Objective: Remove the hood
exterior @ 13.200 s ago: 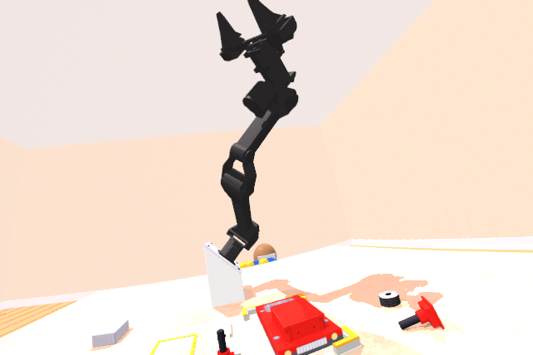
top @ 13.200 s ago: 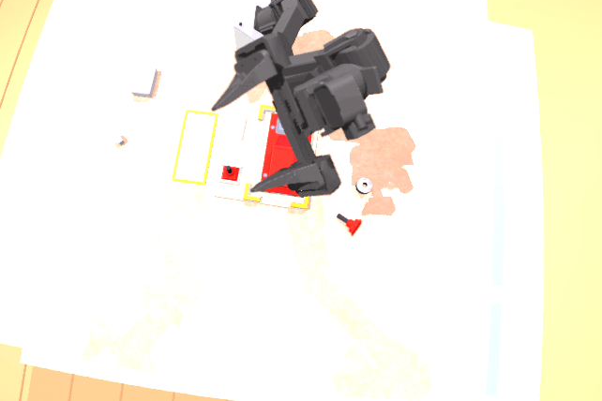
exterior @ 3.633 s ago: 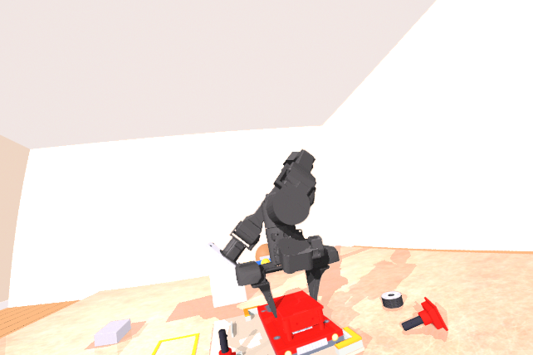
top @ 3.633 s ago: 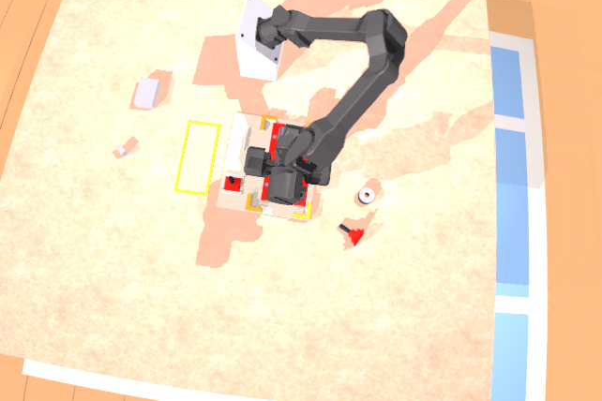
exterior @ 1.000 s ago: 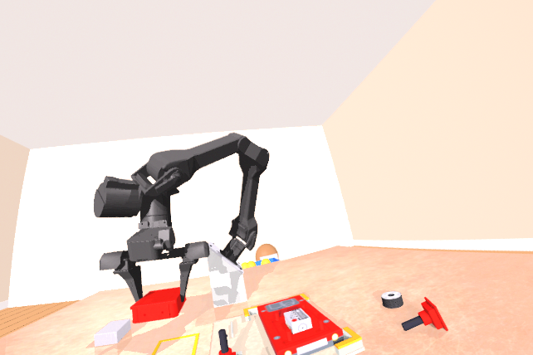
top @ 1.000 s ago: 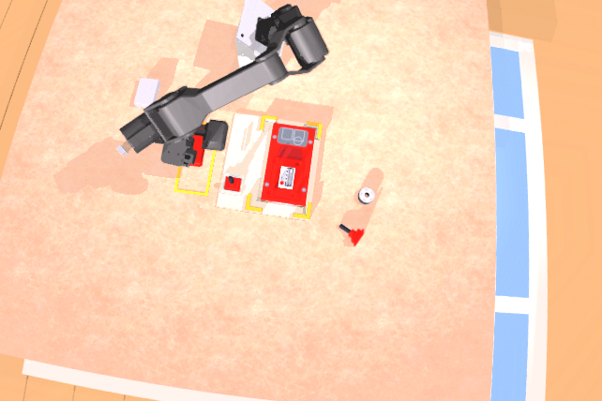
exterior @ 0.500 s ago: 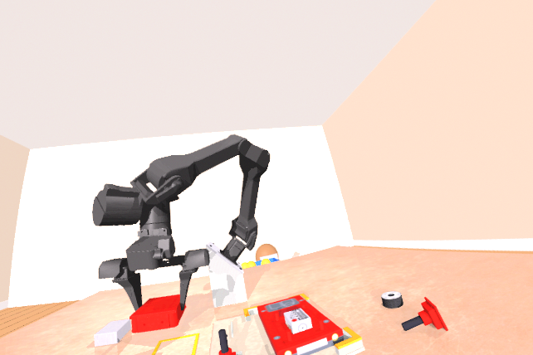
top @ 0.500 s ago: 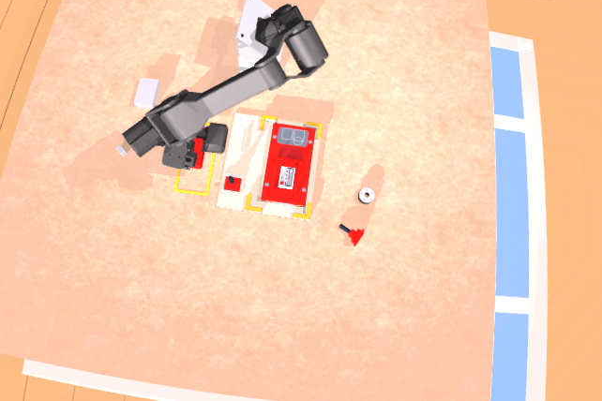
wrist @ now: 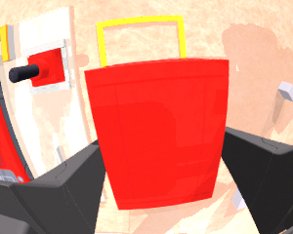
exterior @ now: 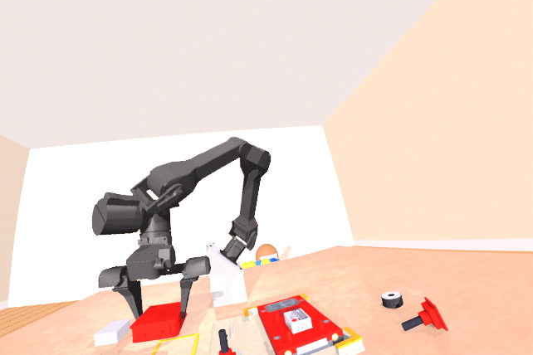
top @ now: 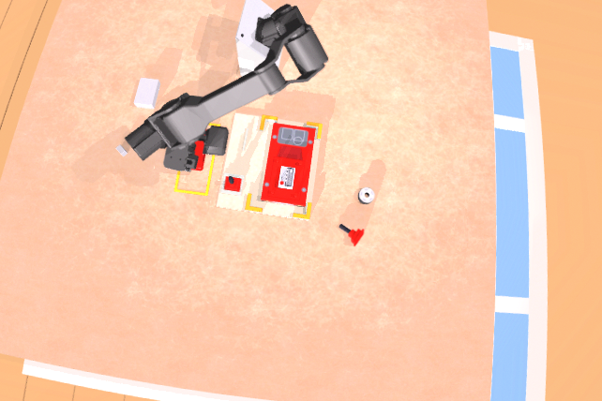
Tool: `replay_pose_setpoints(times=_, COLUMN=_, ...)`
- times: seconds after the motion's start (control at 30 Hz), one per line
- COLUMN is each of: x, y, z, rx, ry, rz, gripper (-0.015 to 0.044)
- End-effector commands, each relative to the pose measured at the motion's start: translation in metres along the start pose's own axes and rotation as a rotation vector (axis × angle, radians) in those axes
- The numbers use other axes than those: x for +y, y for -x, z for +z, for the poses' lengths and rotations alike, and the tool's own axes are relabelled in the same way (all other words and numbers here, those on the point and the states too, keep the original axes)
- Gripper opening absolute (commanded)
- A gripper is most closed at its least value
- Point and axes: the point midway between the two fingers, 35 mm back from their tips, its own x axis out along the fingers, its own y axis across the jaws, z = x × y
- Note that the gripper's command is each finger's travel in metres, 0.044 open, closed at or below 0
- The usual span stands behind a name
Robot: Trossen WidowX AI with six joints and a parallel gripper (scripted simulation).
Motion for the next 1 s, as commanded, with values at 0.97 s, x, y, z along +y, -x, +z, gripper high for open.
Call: replay_pose_setpoints(times=0.97, x=0.002, y=-0.033, z=-0.003, rx=0.001, ry=-0.01, rz=0.012, gripper=0.0)
